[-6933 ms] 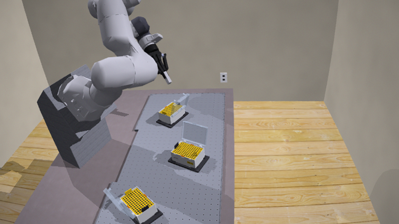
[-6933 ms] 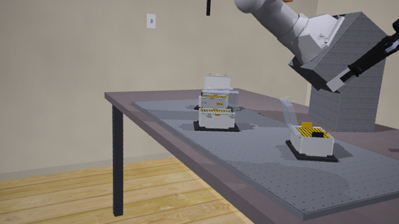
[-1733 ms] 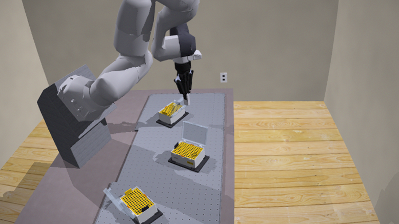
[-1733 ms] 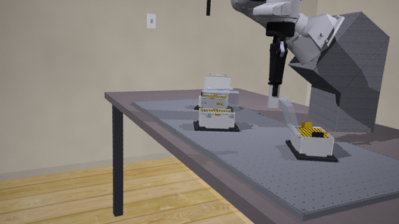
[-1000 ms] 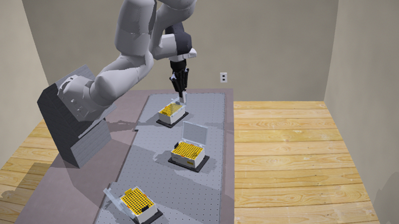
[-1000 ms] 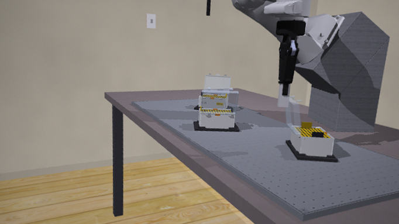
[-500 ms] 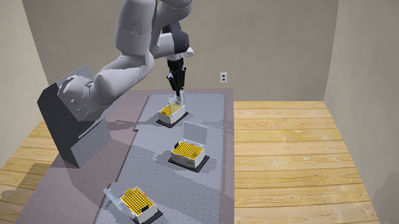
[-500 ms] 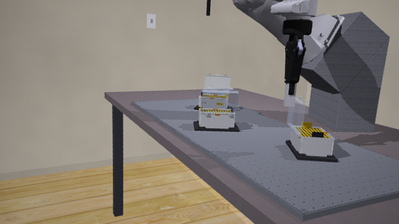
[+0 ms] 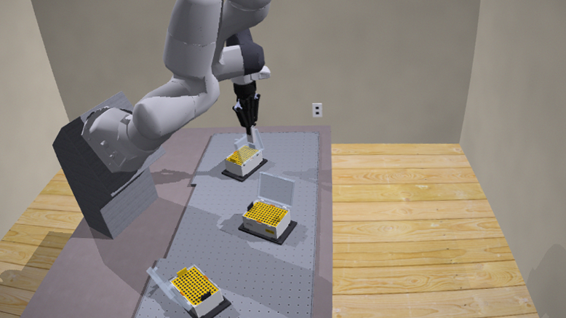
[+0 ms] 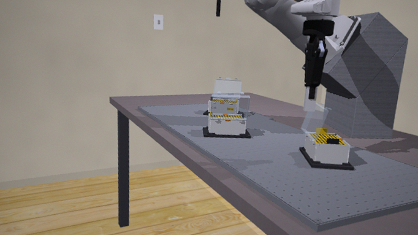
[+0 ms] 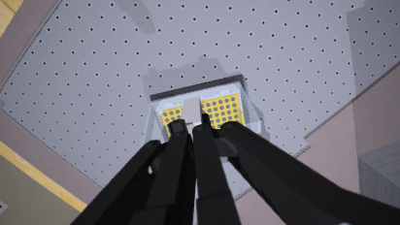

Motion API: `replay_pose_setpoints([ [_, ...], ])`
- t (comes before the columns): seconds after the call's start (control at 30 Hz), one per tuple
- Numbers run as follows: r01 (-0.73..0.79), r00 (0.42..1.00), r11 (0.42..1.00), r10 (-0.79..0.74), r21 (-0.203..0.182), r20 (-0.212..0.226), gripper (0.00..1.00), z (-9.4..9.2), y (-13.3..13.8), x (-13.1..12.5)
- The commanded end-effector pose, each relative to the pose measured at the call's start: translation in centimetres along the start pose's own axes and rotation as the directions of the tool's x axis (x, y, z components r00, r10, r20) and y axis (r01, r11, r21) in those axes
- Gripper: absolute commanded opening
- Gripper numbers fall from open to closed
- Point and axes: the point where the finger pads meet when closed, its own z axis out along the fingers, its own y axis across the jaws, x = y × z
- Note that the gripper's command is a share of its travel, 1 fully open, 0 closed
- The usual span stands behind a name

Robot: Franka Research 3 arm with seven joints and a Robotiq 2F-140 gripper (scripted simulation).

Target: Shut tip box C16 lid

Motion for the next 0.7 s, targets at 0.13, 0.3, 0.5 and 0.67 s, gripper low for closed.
replay_pose_setpoints([
  [0.13,-0.022,1.0,1.0,0.022,-0.002,-0.001,0.0,-0.1,0.0,-0.9],
  [0.3,-0.022,1.0,1.0,0.022,-0.002,-0.001,0.0,-0.2,0.0,-1.3],
  [0.5,-0.022,1.0,1.0,0.022,-0.002,-0.001,0.0,-0.3,-0.1,-2.1],
  [0.67,-0.022,1.0,1.0,0.022,-0.002,-0.001,0.0,-0.4,-0.1,-2.8],
])
